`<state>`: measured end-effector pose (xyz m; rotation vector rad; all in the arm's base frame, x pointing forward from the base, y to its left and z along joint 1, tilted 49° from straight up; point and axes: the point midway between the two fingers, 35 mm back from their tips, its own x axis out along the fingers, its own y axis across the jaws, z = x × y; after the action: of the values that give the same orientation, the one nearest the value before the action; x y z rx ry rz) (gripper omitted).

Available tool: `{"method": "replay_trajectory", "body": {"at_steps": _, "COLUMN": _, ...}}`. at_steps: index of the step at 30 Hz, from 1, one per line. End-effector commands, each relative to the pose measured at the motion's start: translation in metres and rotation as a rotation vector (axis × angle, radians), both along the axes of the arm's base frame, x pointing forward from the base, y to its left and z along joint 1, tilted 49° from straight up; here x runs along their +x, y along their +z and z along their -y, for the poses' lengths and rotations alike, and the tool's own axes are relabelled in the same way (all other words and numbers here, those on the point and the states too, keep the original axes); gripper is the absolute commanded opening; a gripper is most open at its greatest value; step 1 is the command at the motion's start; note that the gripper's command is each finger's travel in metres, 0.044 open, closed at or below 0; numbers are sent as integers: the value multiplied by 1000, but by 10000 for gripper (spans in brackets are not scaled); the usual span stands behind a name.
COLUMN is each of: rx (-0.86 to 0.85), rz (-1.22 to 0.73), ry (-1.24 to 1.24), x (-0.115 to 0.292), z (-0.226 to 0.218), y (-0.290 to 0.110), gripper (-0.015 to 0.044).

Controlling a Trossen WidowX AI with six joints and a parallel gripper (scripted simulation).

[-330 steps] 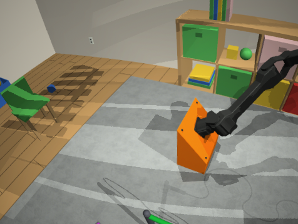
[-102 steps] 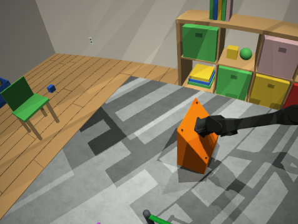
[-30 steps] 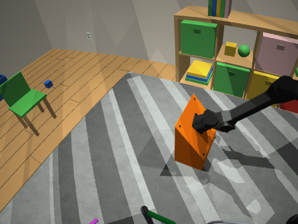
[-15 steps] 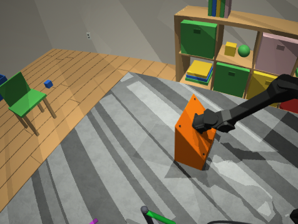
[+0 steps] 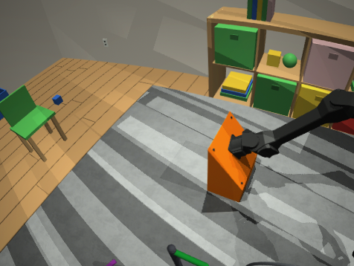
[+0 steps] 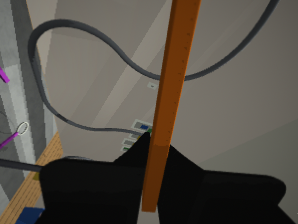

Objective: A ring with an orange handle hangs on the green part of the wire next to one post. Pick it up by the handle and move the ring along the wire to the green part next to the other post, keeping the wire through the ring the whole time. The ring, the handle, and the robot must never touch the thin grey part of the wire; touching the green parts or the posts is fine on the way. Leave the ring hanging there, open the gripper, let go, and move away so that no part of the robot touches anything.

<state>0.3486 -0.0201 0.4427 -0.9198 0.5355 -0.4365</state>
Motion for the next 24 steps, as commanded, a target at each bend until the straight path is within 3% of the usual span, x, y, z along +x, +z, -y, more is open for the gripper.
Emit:
{"method": "replay_trajectory", "body": {"at_steps": 1, "rx": 38, "rz": 6, "ry": 3, "x": 1, "z": -1, "y": -1, "gripper": -150}}
{"method": "replay_trajectory", "body": {"at_steps": 24, "rx": 461, "rz": 85, "ry": 25, "x": 6, "z": -21, "y": -19, "gripper": -150}}
